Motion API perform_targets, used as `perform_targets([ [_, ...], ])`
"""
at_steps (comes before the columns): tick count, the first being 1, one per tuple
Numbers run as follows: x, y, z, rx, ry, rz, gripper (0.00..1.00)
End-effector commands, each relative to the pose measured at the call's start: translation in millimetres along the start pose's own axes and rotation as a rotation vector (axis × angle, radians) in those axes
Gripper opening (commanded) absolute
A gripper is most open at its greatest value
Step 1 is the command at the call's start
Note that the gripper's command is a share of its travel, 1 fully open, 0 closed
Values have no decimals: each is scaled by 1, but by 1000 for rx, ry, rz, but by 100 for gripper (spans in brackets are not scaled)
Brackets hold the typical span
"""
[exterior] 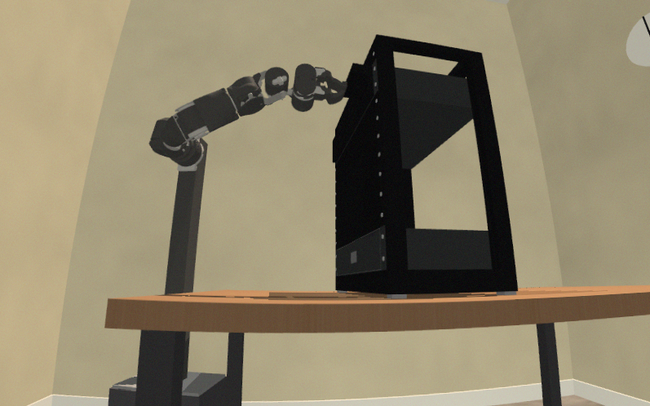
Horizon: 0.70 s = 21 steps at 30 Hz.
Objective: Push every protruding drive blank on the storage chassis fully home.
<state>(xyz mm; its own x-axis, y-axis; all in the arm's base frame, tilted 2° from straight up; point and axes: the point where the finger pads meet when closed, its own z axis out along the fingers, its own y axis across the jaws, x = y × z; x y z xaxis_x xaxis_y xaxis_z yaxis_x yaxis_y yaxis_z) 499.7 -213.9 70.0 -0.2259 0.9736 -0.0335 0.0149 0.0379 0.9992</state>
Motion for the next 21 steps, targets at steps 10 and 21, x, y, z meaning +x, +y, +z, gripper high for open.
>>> perform_targets([
  [10,3,7,0,-15,4,-3,0],
  [21,3,7,0,-15,4,-3,0],
])
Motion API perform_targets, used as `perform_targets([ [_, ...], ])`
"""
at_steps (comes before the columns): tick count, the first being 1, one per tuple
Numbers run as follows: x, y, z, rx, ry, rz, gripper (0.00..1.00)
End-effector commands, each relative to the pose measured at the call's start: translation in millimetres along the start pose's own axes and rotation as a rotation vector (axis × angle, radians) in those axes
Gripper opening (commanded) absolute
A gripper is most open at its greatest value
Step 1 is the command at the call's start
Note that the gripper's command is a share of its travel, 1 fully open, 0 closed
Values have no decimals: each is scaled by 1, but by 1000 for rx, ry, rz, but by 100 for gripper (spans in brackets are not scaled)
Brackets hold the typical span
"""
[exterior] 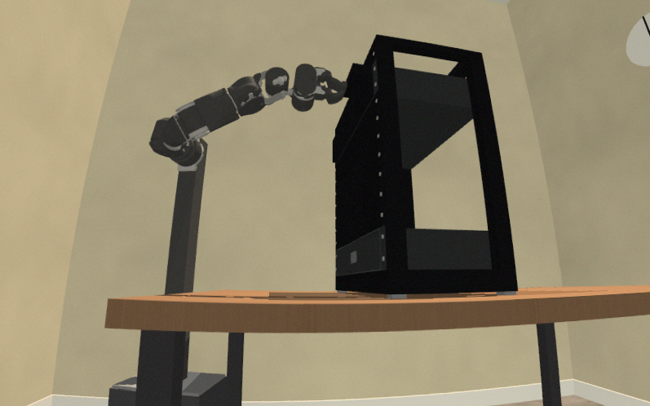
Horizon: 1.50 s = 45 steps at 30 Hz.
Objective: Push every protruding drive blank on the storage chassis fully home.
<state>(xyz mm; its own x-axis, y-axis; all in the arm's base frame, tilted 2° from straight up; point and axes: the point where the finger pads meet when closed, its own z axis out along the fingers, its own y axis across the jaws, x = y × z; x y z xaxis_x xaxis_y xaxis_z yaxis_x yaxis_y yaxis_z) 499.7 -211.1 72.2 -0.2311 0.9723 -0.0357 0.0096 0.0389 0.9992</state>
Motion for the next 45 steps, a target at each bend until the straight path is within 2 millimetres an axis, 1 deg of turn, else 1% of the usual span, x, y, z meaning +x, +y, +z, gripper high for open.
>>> perform_targets([
  [1,0,4,-1,-10,-1,-1,0],
  [6,-1,4,0,-9,-4,0,0],
  [12,-2,4,9,-9,-4,0,0],
  [23,-2,4,10,-9,-4,0,0],
  [29,-1,4,19,-9,-4,0,0],
  [39,-1,4,19,-10,-3,-1,0],
  [45,1,5,28,-10,-4,0,0],
])
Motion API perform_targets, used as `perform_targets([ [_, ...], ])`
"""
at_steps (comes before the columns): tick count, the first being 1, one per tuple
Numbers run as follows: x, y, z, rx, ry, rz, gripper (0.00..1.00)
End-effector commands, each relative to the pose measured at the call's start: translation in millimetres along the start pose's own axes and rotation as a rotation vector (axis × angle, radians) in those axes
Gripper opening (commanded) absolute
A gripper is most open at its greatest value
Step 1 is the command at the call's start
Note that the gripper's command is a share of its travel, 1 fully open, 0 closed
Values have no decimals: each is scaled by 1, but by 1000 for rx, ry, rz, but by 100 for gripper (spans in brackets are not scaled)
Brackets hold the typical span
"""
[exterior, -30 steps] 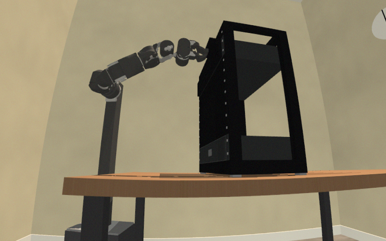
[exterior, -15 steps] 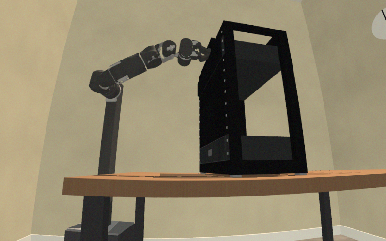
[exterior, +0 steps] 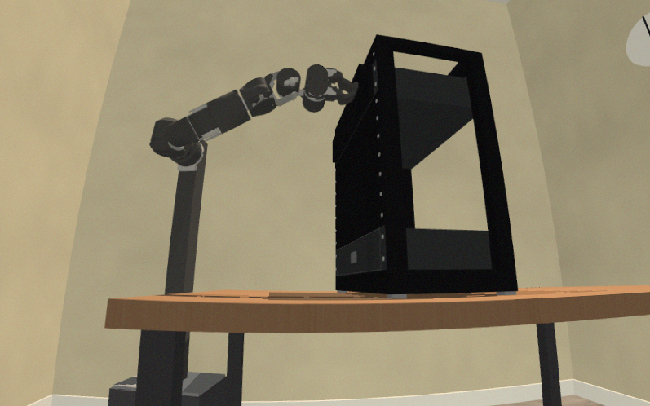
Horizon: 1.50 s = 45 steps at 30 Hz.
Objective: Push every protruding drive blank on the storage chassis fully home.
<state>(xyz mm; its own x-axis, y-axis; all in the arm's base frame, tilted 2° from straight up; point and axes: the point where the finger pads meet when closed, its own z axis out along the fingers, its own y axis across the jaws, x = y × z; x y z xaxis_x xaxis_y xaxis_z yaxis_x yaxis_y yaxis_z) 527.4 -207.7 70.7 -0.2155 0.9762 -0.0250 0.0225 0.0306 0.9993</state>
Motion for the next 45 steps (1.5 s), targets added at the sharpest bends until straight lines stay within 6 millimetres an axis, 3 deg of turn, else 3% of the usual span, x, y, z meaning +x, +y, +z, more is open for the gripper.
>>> perform_targets([
  [1,4,6,1,-20,12,-11,0],
  [45,9,9,7,-22,14,-12,0],
])
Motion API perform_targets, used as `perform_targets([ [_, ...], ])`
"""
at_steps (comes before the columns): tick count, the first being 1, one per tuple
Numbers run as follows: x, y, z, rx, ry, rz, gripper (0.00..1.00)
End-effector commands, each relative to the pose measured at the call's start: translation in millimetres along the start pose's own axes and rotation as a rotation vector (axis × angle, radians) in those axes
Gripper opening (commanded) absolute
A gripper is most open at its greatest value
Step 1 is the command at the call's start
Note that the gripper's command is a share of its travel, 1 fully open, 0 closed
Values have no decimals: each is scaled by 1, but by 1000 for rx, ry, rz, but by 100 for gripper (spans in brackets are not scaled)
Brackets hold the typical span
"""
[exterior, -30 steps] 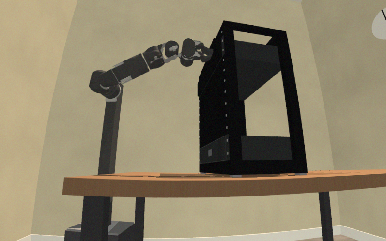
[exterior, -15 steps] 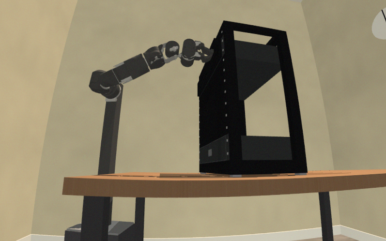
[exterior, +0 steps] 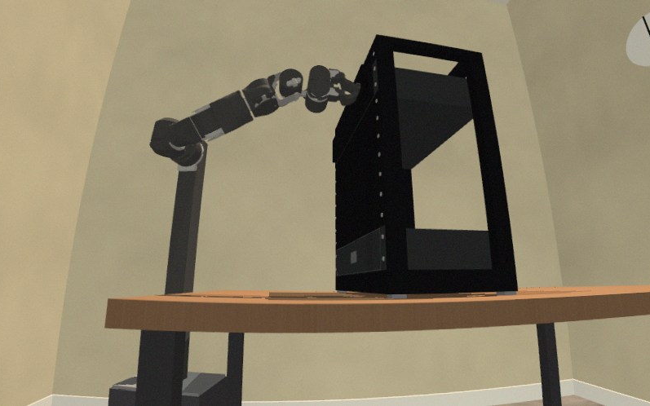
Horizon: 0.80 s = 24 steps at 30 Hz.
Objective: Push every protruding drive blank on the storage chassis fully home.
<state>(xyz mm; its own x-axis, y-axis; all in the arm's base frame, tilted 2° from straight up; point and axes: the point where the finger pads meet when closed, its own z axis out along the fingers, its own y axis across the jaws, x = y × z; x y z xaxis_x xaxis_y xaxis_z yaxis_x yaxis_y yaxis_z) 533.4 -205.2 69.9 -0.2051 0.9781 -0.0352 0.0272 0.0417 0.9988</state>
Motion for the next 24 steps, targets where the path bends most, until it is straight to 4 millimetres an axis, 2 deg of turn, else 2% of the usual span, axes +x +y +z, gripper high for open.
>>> perform_targets([
  [1,8,9,1,-28,24,-2,0],
  [24,9,11,3,-28,23,-2,0],
])
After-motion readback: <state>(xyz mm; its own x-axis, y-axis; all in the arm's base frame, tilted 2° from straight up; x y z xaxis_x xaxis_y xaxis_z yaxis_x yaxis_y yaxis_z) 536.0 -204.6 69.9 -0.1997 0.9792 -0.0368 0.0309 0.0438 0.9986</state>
